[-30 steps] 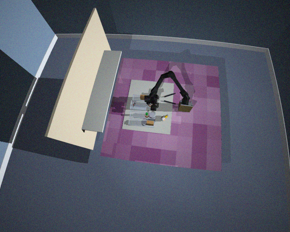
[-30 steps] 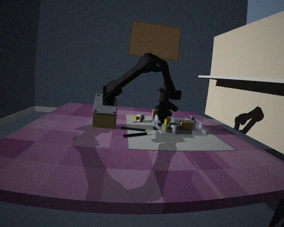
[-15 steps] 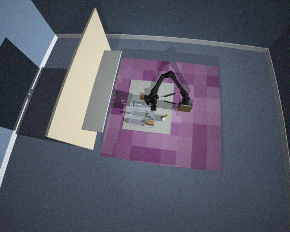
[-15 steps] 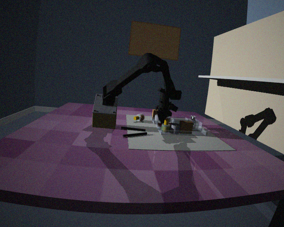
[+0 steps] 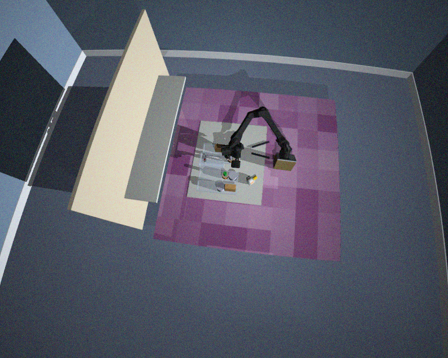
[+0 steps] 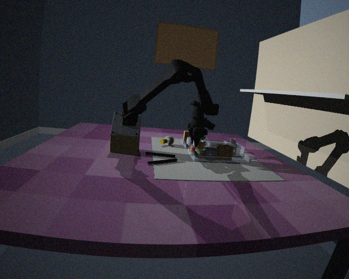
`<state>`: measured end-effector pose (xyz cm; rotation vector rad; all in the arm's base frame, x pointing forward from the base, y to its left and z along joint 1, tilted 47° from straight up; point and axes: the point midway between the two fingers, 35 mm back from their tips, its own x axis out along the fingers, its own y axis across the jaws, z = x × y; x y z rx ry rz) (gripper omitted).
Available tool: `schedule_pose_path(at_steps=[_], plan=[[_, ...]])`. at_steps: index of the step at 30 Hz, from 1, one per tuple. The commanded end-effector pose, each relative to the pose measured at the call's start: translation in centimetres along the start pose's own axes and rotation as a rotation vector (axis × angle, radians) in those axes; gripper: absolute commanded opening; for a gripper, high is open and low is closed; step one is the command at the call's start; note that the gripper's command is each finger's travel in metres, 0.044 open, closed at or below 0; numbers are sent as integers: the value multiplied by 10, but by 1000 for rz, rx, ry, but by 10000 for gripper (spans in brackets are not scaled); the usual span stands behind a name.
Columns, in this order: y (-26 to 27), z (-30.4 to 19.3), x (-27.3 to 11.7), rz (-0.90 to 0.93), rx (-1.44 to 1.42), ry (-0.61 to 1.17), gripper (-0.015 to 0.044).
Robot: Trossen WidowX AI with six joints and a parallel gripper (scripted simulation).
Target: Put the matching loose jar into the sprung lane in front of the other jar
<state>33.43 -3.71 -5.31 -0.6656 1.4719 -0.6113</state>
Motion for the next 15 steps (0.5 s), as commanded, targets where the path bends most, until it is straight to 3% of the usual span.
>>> schedule_pose_path(at_steps=[1,15], plan=[[0,0,-3,6,10,0,304],[2,-42,-4,7,8,1,304]])
